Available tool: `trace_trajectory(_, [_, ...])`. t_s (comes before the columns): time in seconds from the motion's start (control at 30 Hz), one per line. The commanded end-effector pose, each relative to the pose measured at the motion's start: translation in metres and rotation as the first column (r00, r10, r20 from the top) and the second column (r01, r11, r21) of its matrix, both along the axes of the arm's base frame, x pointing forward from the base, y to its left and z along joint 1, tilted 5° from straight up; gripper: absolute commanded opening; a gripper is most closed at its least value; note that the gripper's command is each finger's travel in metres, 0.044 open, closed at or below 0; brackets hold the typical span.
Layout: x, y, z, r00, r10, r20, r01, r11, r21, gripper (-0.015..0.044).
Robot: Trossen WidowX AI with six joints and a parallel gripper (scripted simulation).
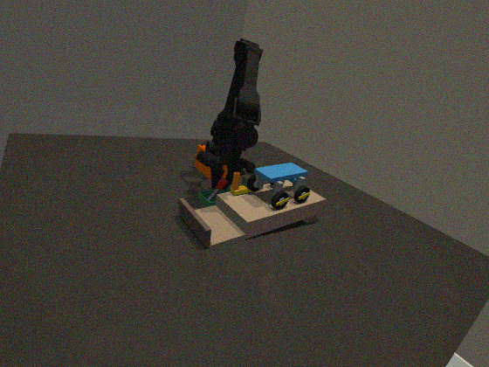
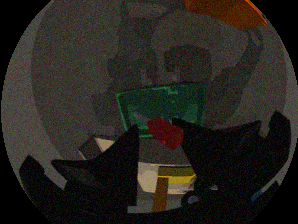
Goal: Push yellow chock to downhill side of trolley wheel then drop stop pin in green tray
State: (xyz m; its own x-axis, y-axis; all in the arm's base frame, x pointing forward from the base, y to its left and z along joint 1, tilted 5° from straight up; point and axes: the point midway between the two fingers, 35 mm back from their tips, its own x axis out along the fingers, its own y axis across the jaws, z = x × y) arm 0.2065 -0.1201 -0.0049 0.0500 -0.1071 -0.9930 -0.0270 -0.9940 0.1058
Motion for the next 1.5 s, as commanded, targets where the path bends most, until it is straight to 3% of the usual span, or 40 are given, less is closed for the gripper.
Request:
trace_trajectory(0.0, [0.000, 0.003, -0.001, 1.000, -0.004, 0.001, 0.004, 1.000, -0.004, 0.0190])
trace_trajectory(1.3, [0.001, 0.023, -0.016, 1.000, -0.004, 0.001, 0.004, 1.000, -0.002, 0.0190])
trace_trajectory(1.47, [0.001, 0.023, -0.014, 1.000, 0.000, 0.002, 0.000, 1.000, 0.001, 0.0321])
